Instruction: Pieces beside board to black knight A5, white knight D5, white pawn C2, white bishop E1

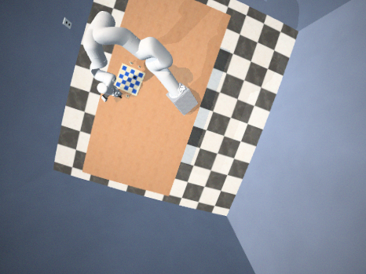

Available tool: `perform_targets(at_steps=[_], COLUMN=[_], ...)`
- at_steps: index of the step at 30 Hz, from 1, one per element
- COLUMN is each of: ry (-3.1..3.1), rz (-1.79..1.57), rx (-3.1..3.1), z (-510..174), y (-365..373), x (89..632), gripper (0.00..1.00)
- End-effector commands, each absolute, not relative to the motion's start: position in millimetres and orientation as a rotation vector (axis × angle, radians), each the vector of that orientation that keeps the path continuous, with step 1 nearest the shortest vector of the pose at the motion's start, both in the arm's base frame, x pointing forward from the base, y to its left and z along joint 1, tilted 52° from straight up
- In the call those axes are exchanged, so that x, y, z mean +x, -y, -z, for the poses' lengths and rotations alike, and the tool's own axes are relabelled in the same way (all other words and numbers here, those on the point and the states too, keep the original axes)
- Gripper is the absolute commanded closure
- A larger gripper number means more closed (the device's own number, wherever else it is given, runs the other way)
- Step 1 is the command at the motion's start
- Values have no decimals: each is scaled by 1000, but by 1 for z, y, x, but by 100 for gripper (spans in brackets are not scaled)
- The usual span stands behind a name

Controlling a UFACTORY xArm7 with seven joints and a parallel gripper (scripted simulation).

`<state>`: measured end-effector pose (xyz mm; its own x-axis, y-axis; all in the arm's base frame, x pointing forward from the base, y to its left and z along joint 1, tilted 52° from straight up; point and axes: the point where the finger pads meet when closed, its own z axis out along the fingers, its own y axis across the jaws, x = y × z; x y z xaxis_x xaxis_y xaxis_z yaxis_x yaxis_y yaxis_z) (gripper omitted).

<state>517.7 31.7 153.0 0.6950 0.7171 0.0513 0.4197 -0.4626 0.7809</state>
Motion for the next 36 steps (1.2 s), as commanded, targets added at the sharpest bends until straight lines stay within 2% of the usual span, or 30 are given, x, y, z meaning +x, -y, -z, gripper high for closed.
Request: perform_targets(at_steps=[1,25,26,36], ry=[-869,-869,-869,-869], rz=[-486,-486,-486,-486], rx=[2118,2118,2118,2118], z=[-153,-153,-153,-153], y=[-33,-33,-33,-33], x=[518,518,518,518], gripper=[63,63,100,100])
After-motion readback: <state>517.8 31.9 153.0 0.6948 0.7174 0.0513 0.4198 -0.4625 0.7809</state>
